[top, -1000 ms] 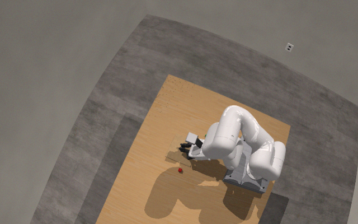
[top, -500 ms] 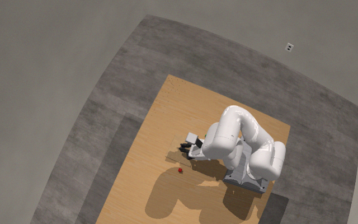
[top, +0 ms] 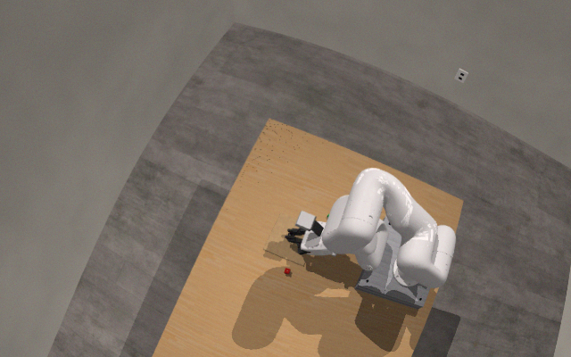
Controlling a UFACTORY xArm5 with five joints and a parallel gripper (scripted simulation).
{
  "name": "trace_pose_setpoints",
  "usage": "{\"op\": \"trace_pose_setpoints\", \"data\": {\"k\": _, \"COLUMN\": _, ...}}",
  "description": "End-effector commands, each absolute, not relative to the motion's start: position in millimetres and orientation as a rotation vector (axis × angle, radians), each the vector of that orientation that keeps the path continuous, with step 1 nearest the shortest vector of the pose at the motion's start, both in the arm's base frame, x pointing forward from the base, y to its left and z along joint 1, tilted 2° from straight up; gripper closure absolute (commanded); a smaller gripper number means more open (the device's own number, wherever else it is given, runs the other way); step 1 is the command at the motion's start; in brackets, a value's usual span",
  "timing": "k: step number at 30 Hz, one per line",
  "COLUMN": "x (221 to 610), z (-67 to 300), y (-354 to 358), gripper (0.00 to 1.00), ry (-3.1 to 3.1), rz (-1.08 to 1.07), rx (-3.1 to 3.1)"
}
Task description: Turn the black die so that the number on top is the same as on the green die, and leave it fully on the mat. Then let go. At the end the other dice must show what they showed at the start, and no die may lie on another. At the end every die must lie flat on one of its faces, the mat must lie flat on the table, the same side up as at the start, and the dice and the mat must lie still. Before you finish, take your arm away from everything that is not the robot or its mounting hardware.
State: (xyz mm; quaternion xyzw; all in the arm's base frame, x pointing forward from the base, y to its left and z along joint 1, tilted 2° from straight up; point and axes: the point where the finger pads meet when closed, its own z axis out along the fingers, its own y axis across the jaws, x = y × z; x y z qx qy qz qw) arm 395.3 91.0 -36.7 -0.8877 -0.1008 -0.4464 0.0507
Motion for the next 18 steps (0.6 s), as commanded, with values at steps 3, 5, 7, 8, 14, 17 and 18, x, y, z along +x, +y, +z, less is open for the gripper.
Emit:
{"op": "trace_pose_setpoints", "data": {"k": 3, "x": 395.7, "z": -36.0, "y": 91.1, "gripper": 0.89, "ry": -0.307, "rz": -1.361, "rx": -2.701}}
{"op": "trace_pose_setpoints", "data": {"k": 5, "x": 395.7, "z": -36.1, "y": 91.0, "gripper": 0.89, "ry": -0.307, "rz": -1.361, "rx": -2.701}}
{"op": "trace_pose_setpoints", "data": {"k": 7, "x": 395.7, "z": -36.2, "y": 91.0, "gripper": 0.89, "ry": -0.307, "rz": -1.361, "rx": -2.701}}
{"op": "trace_pose_setpoints", "data": {"k": 8, "x": 395.7, "z": -36.3, "y": 91.0, "gripper": 0.89, "ry": -0.307, "rz": -1.361, "rx": -2.701}}
{"op": "trace_pose_setpoints", "data": {"k": 14, "x": 395.7, "z": -37.8, "y": 90.6, "gripper": 0.89, "ry": -0.311, "rz": -1.361, "rx": -2.703}}
{"op": "trace_pose_setpoints", "data": {"k": 17, "x": 395.8, "z": -39.6, "y": 90.1, "gripper": 0.89, "ry": -0.314, "rz": -1.36, "rx": -2.706}}
{"op": "trace_pose_setpoints", "data": {"k": 18, "x": 395.8, "z": -40.3, "y": 90.0, "gripper": 0.89, "ry": -0.316, "rz": -1.36, "rx": -2.706}}
